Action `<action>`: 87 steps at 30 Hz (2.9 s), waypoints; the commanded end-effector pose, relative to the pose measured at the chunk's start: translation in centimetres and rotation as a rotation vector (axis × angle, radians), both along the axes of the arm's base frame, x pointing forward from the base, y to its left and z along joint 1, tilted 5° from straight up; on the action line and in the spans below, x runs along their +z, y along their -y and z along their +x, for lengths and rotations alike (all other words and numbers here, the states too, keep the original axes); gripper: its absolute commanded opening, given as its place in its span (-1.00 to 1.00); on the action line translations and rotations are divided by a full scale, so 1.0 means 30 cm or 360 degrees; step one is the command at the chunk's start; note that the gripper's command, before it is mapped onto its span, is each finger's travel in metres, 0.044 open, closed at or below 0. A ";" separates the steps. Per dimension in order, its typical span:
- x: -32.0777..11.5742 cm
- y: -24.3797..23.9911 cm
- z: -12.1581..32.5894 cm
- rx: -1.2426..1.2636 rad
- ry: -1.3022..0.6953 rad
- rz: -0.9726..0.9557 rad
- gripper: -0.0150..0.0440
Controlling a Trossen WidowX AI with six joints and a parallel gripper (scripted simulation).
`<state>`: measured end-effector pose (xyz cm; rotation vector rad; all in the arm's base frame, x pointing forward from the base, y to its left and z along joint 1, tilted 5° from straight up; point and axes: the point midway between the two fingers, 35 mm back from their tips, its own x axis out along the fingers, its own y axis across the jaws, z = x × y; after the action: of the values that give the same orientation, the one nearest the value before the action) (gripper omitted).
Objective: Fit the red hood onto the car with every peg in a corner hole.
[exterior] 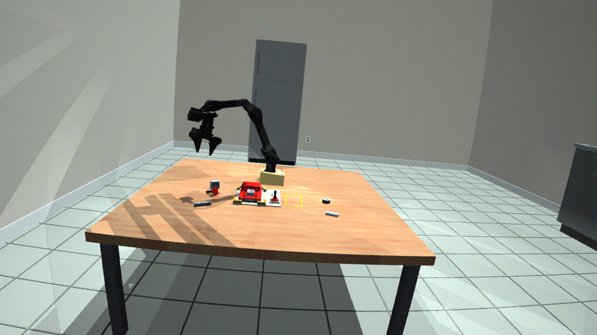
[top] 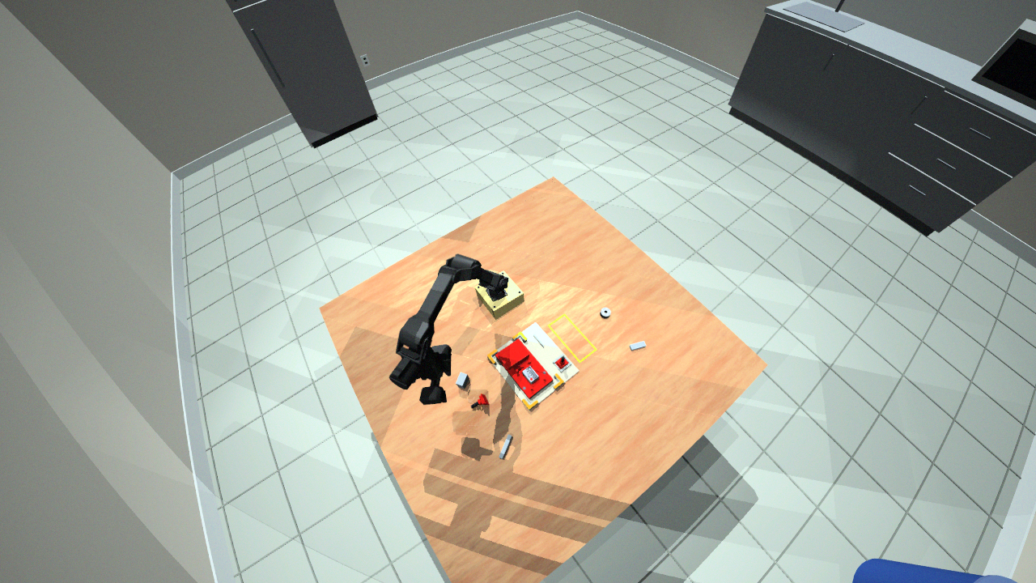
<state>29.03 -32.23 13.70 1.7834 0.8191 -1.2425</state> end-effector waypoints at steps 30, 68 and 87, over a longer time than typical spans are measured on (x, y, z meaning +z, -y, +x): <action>-0.170 -0.658 -0.016 0.4186 0.0222 -0.0776 1.00; -0.254 -0.835 -0.136 0.5773 0.0655 -0.0835 1.00; -0.295 -0.837 -0.134 0.5773 0.0655 -0.0835 1.00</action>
<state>25.20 -7.17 5.44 2.4017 -2.2412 -2.5714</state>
